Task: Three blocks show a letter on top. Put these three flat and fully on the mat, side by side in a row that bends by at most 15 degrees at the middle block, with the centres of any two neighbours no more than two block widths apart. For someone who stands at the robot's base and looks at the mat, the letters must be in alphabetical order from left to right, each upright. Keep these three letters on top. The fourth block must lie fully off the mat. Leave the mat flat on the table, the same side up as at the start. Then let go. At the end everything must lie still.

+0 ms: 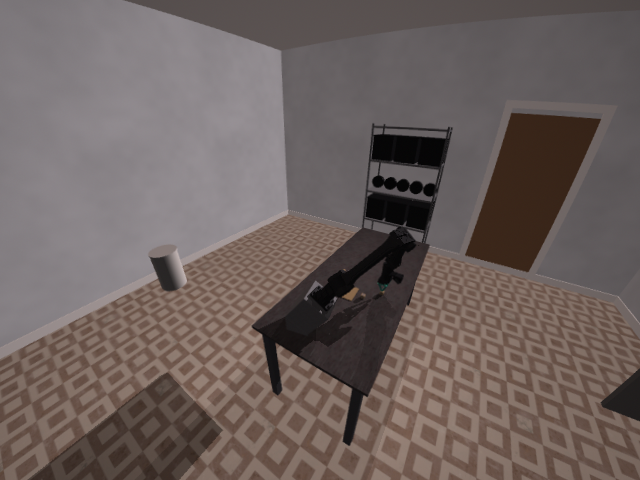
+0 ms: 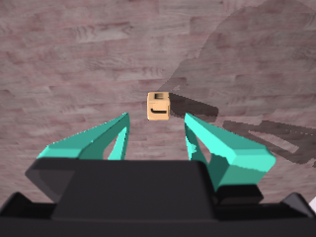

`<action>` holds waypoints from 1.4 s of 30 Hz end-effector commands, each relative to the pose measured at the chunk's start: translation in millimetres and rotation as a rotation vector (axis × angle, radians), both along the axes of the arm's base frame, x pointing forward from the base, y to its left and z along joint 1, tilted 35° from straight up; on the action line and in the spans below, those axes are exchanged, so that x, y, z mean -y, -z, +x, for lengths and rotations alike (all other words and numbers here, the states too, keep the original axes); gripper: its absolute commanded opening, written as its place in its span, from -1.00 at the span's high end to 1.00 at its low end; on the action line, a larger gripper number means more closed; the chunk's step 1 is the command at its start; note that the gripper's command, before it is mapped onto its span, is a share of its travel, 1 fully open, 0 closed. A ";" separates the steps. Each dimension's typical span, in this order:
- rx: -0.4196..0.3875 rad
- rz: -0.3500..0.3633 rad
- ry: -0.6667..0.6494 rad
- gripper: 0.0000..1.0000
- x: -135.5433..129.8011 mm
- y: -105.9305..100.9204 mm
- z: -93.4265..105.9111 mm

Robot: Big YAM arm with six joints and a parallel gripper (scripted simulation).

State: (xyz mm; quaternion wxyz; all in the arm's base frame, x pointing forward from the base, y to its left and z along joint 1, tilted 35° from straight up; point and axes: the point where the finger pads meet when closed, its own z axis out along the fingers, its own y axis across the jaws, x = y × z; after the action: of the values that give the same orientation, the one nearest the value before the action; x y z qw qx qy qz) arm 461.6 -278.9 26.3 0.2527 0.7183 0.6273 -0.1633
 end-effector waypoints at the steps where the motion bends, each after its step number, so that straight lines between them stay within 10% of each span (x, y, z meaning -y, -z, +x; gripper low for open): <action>1: 0.005 -0.005 0.001 -0.17 10.0 4.7 6.2; 42: 0.008 -0.005 -0.002 -0.17 9.7 6.2 9.6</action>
State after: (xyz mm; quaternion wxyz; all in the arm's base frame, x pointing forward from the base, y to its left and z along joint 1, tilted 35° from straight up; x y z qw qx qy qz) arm 461.4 -281.5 20.5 0.2513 0.7182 0.6277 -0.1642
